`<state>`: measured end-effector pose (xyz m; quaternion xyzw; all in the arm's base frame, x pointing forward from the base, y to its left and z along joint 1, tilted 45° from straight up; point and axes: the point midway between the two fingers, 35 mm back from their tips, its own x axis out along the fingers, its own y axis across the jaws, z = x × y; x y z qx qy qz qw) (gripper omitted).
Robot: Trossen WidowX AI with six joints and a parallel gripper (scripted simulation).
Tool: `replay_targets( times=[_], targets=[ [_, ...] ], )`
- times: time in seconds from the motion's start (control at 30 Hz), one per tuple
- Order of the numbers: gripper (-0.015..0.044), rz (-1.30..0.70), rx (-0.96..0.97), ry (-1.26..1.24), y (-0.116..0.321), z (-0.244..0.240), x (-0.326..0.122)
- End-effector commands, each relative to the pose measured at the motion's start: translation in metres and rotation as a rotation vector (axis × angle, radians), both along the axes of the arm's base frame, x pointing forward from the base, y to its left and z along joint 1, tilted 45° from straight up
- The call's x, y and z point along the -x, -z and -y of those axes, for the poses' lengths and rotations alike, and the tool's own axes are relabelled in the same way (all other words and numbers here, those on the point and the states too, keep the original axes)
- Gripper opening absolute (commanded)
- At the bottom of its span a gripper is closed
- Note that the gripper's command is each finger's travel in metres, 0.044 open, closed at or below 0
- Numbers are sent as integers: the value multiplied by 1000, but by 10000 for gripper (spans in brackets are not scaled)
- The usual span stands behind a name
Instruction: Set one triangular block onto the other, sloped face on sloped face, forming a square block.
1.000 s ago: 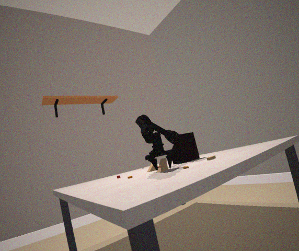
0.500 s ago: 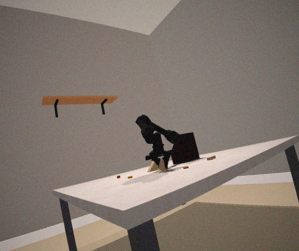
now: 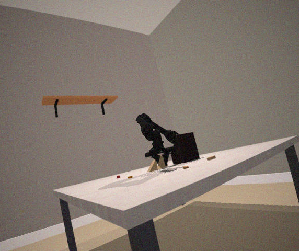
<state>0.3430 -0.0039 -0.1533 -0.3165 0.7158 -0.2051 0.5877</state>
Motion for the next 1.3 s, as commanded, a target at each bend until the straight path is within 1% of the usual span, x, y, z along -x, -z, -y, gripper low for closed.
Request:
replay_targets(
  times=[0.0, 0.37, 1.27],
  targets=[
    [0, 15, -7, 1, -8, -9, -5],
    [0, -41, -13, -60, -7, -7, -4],
    [0, -556, -89, -590, -7, -6, -5]
  ],
)
